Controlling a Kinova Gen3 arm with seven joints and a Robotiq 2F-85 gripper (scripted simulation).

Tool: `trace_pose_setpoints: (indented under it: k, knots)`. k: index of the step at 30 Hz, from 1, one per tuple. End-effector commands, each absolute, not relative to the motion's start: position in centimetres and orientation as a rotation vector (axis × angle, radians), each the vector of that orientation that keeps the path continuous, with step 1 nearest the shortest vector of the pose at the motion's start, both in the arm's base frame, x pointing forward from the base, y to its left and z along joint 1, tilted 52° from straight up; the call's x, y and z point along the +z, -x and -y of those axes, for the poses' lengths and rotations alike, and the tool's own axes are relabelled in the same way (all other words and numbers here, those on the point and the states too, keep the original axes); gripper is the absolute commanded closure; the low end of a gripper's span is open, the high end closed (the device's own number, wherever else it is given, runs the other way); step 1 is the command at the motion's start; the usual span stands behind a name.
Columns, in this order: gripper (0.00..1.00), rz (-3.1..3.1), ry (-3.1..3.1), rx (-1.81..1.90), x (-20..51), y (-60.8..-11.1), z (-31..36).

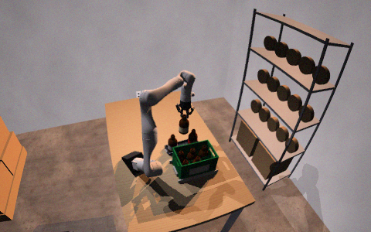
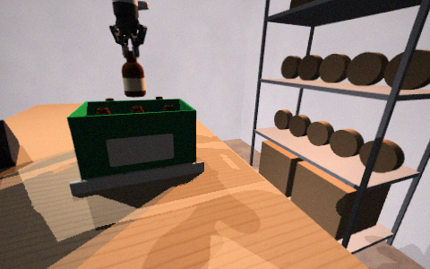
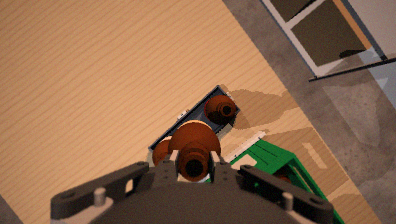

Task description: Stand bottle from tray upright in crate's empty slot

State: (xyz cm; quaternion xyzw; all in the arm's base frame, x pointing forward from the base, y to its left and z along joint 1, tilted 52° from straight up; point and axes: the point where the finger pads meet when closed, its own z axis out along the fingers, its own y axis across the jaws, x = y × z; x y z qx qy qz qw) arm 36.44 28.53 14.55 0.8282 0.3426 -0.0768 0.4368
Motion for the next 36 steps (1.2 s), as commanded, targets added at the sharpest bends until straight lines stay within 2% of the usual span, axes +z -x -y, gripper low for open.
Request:
trace_pose_setpoints:
  k: [1, 36]
  knots:
    - [1.00, -0.841, -2.071, -0.181, 14.75, -36.46, -28.74]
    - [1.00, -0.841, -2.071, -0.181, 15.60, -36.25, -29.71]
